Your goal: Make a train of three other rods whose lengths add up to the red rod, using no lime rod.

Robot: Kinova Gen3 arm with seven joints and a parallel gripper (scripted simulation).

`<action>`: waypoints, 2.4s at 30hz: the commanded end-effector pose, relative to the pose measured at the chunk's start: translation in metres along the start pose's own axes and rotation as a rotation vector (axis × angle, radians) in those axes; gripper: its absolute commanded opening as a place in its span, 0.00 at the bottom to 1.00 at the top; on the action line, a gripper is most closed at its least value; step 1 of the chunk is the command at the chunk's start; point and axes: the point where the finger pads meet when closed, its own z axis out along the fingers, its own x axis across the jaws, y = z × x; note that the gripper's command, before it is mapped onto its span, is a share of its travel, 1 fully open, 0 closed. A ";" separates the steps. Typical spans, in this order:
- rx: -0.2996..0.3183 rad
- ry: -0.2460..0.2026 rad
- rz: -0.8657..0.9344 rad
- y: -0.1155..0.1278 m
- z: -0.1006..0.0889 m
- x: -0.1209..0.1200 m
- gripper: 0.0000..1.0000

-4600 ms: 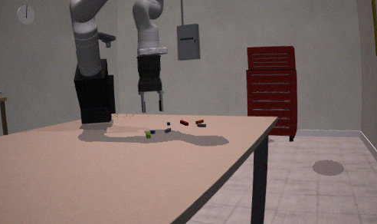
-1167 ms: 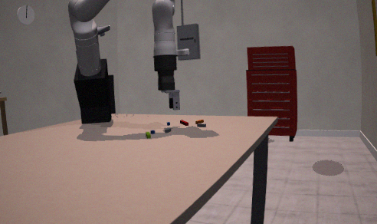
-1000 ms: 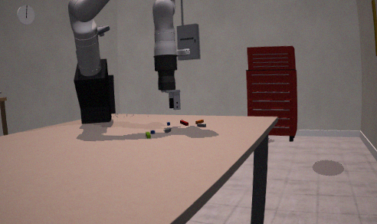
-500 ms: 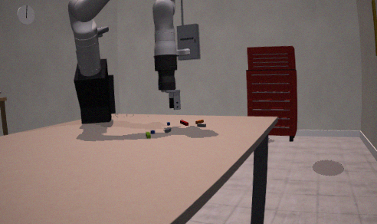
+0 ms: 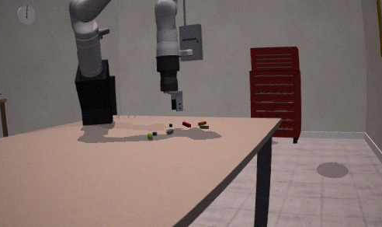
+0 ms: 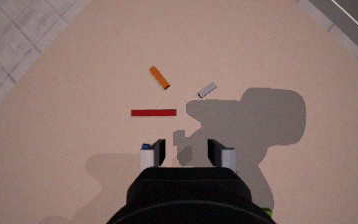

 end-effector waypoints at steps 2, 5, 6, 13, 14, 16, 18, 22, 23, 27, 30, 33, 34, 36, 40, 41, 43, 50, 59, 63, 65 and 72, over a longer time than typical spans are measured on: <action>0.001 0.000 0.000 0.000 0.000 0.000 1.00; 0.001 0.000 0.000 0.000 0.000 0.000 1.00; 0.001 0.000 0.000 0.000 0.000 0.000 1.00; 0.001 0.000 0.000 0.000 0.000 0.000 1.00; 0.001 0.000 0.000 0.000 0.000 0.000 1.00; 0.001 0.000 0.000 0.000 0.000 0.000 1.00; 0.001 0.000 0.000 0.000 0.000 0.000 1.00; 0.001 0.000 0.000 0.000 0.000 0.000 1.00; 0.001 0.000 0.000 0.000 0.000 0.000 1.00; 0.001 0.000 0.000 0.000 0.000 0.000 1.00; 0.001 0.000 0.000 0.000 0.000 0.000 1.00; 0.001 0.000 0.000 0.000 0.000 0.000 1.00; 0.001 0.000 0.000 0.000 0.000 0.000 1.00; 0.001 0.000 0.000 0.000 0.000 0.000 1.00; 0.001 0.000 0.000 0.000 0.000 0.000 1.00; 0.001 0.000 0.000 0.000 0.000 0.000 1.00; 0.001 0.000 0.000 0.000 0.000 0.000 1.00; 0.001 0.000 0.000 0.000 0.000 0.000 1.00; 0.001 0.000 -0.003 0.000 0.000 0.000 1.00; 0.001 0.000 -0.015 -0.001 0.000 0.000 1.00; 0.001 0.000 -0.019 -0.001 0.000 0.000 1.00; 0.001 -0.001 -0.065 -0.002 0.000 -0.001 1.00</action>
